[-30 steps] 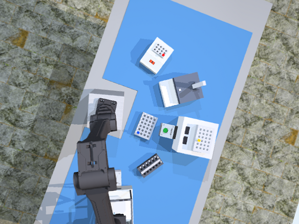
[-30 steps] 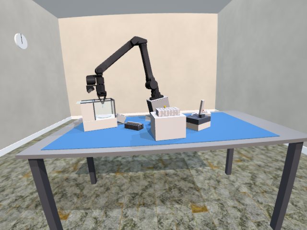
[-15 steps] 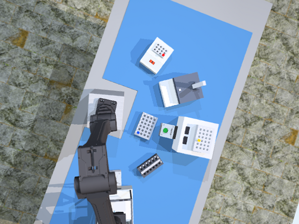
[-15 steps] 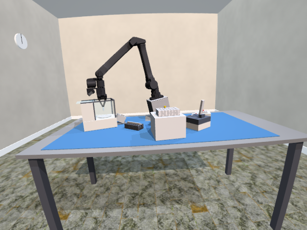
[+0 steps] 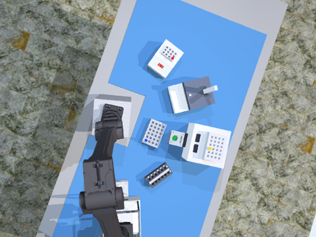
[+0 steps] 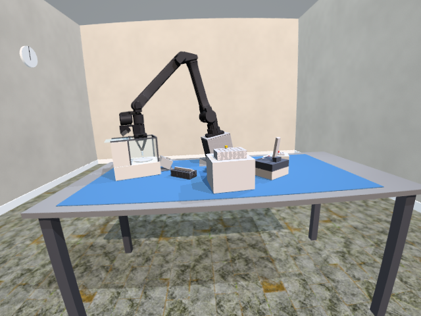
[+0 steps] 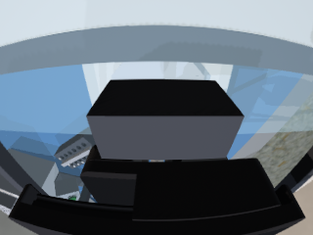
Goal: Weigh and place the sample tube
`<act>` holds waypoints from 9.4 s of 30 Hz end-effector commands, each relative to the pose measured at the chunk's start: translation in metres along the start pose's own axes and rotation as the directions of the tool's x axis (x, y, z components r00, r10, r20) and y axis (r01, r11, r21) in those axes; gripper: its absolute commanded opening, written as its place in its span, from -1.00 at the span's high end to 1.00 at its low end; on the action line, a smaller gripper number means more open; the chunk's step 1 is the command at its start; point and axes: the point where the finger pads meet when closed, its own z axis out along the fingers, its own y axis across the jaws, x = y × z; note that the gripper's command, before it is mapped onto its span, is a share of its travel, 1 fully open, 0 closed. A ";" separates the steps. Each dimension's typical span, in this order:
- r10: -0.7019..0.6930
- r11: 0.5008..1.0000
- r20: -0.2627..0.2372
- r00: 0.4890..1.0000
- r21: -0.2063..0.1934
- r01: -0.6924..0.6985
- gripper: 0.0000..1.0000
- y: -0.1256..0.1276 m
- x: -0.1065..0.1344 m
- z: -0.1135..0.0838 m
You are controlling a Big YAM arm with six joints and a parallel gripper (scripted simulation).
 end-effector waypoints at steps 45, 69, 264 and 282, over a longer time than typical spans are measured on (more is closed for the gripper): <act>0.000 1.000 0.034 0.999 -0.004 0.001 0.82 0.000 -0.012 0.004; 0.000 1.000 0.034 0.999 -0.004 0.001 0.82 0.000 -0.012 0.004; 0.000 1.000 0.033 0.999 -0.004 0.001 0.28 0.000 -0.012 0.007; 0.000 1.000 0.033 0.999 -0.004 0.001 0.28 0.000 -0.012 0.007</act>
